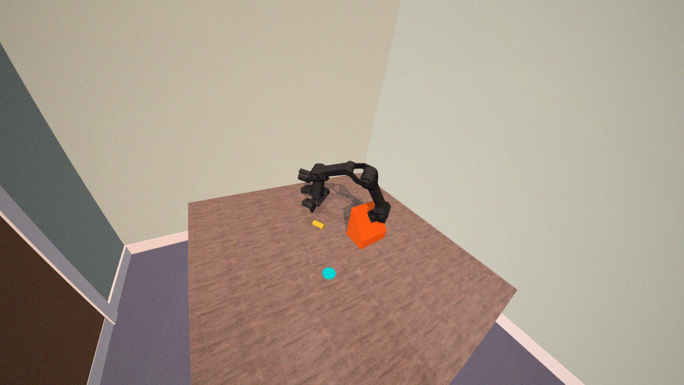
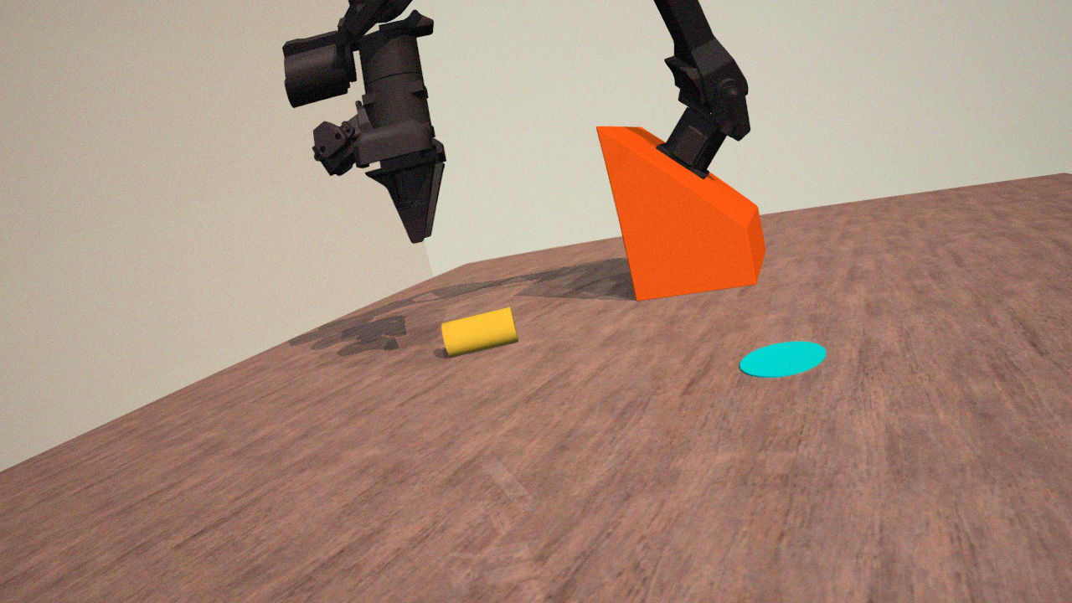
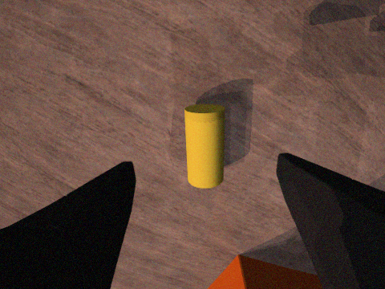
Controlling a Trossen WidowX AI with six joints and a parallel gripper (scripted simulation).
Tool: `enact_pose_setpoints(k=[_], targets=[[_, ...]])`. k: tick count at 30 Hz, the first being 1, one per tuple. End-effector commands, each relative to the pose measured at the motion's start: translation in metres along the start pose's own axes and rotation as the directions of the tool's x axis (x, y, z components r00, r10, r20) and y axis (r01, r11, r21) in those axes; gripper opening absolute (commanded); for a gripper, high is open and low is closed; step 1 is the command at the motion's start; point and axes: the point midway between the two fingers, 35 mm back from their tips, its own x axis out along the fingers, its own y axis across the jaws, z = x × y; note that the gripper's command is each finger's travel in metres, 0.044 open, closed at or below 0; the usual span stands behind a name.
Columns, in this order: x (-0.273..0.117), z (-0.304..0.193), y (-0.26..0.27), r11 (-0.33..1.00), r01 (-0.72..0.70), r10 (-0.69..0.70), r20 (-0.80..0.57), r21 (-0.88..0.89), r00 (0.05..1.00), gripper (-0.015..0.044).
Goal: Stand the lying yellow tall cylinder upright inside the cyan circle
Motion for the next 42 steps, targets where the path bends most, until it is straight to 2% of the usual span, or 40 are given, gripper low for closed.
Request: enact_pose_setpoints(k=[1,4,11,19,25,42], targets=[[0.058,-0.006,-0.001,1.0,0.001,0.0,-0.031,0.014,1.0,0.0309],[0.094,-0.011,-0.002,1.0,-0.001,0.002,-0.035,0.013,0.999,0.0309],[0.096,-0.012,-0.002,1.0,-0.001,0.002,-0.035,0.013,0.999,0.0309],[0.096,-0.012,-0.002,1.0,-0.001,0.002,-0.035,0.013,0.999,0.0105],[0.094,-0.012,-0.002,1.0,-0.001,0.002,-0.035,0.013,0.999,0.0105],[0.042,-0.005,-0.001,1.0,0.001,-0.001,-0.03,0.014,1.0,0.0105]])
